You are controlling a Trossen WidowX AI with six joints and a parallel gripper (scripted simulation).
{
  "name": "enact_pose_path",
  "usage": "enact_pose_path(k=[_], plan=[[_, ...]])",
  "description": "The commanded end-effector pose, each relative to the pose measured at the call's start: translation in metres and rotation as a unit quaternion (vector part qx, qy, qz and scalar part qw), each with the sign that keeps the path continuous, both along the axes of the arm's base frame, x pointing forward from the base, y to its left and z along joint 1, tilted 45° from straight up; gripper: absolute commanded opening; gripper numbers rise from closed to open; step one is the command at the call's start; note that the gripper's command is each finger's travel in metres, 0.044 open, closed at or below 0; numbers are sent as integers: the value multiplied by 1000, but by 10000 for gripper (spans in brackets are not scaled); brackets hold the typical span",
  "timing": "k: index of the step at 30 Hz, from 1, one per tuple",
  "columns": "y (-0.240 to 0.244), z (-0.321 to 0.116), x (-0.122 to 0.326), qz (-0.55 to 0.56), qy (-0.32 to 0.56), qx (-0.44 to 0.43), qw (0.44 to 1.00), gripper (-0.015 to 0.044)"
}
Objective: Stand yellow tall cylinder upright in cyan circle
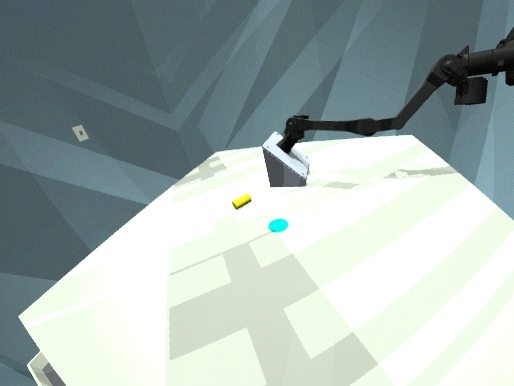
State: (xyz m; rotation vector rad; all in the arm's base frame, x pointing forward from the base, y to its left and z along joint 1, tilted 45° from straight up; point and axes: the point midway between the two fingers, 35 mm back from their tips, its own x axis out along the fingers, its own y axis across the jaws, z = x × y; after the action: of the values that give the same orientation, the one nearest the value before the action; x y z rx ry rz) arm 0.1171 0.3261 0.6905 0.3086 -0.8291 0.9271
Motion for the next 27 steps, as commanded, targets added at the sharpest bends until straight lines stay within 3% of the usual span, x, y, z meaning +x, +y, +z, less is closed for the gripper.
enact_pose_path(k=[1,27], plan=[[-28,18,-12,-13,-20,30,999,309],[-218,83,-71,-114,-104,221,963,309]])
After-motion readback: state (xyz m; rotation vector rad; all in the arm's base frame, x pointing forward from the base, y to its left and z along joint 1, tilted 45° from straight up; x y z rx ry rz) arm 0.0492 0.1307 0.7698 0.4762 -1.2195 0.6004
